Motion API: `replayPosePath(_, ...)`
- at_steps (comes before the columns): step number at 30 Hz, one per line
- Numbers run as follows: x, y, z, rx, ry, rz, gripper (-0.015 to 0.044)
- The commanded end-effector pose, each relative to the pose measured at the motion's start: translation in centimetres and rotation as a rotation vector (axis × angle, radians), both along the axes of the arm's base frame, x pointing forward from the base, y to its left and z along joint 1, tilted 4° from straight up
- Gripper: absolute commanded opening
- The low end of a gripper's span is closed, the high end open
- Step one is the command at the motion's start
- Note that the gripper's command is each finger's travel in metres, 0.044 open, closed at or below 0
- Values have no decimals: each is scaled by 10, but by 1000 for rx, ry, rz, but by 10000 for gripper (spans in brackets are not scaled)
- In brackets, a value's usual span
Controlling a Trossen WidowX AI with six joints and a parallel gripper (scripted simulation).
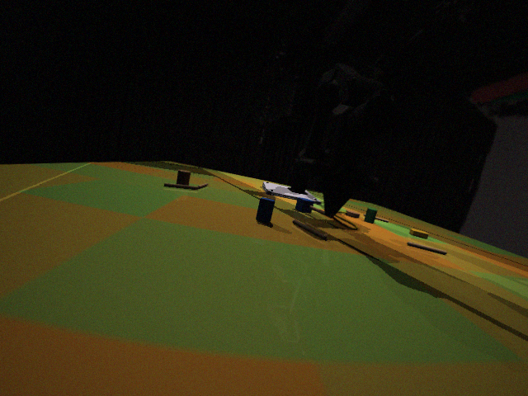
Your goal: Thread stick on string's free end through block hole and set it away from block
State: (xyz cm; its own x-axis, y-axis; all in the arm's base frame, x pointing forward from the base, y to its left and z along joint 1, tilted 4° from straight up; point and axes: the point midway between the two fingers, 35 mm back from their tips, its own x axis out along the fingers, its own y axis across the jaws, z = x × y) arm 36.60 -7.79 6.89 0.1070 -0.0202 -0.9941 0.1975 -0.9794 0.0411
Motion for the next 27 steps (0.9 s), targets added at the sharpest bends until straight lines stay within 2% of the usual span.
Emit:
replayPosePath(1,-8,1,-4,6,8,6,0)
replayPosePath(27,-22,-1,-7,6,6,6,0)
